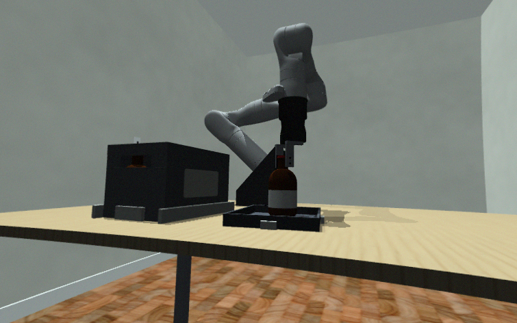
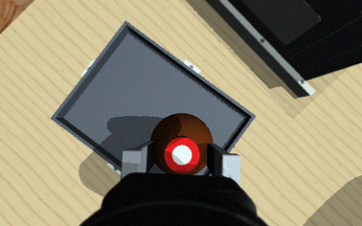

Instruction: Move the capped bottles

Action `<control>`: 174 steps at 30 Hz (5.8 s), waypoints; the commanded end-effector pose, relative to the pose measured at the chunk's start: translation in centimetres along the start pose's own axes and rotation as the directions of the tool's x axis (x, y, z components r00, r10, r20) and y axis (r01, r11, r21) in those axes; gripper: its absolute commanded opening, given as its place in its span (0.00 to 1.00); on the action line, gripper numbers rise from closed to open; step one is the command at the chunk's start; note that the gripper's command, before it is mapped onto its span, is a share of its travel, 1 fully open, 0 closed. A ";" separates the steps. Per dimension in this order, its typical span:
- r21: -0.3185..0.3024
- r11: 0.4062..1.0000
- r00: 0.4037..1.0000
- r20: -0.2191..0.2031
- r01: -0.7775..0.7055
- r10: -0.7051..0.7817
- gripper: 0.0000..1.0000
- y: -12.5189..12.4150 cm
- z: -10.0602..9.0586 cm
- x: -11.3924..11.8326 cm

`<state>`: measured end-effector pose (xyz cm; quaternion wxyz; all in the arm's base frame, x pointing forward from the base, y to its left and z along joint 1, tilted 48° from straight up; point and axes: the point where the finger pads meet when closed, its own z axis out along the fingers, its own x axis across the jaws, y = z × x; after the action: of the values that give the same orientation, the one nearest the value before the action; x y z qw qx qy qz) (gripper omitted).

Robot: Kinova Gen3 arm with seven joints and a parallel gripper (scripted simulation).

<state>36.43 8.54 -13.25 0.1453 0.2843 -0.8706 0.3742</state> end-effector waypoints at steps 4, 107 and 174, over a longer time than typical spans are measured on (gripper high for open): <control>0.000 1.000 1.000 0.002 0.000 0.000 1.00 0.0 -0.1 0.0; 0.010 1.000 1.000 0.001 0.006 -0.006 1.00 -3.2 -6.6 -0.4; 0.009 1.000 1.000 -0.001 0.002 -0.002 1.00 -18.8 -8.1 0.3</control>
<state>47.23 4.72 1.98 0.1469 0.2866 -0.8692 0.3752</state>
